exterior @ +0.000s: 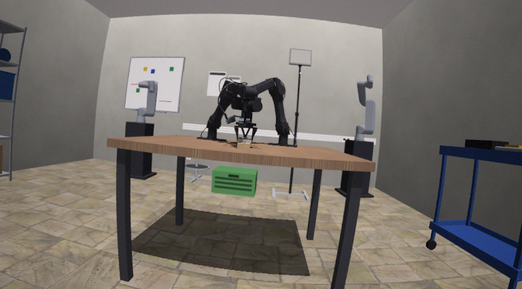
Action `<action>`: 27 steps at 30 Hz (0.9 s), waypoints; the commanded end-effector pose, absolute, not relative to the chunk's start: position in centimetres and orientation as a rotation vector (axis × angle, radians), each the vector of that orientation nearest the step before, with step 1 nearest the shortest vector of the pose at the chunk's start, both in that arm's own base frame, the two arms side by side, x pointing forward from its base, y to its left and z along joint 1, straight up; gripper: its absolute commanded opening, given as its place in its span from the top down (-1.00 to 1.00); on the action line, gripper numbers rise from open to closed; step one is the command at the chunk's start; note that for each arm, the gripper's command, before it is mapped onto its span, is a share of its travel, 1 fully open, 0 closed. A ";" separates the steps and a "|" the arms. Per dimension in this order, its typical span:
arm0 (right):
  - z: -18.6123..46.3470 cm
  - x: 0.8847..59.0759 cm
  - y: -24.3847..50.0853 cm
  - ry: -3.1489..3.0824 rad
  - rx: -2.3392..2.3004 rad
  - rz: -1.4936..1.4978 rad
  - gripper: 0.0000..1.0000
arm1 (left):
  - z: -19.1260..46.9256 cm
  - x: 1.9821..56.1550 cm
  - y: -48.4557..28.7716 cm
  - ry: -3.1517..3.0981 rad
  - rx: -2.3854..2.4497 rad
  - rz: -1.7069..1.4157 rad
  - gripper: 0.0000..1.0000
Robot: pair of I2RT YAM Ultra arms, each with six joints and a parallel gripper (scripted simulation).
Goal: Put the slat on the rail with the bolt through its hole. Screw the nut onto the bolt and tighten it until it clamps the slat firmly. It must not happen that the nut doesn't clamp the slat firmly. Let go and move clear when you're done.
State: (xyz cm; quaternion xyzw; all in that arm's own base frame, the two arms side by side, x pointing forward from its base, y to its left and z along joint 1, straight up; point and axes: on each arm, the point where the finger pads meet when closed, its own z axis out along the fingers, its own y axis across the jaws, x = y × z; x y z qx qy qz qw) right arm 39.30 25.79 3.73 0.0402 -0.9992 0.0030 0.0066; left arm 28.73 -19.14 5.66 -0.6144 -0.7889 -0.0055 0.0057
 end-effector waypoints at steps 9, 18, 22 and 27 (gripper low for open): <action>4.3 39.5 25.9 -3.139 0.127 -0.002 -0.45 | 6.0 28.5 -19.5 -1.884 -2.526 -0.001 0.75; 4.3 39.5 25.9 -3.139 0.127 -0.002 -0.45 | 6.0 28.5 -19.5 -1.514 -2.764 -0.005 0.75; 4.3 39.5 25.9 -3.139 0.127 -0.002 -0.45 | 6.0 28.5 -19.5 -1.289 -2.876 -0.008 0.75; 4.3 39.5 25.9 -3.139 0.127 -0.002 -0.45 | 6.0 28.5 -19.5 -1.007 -2.987 -0.011 0.75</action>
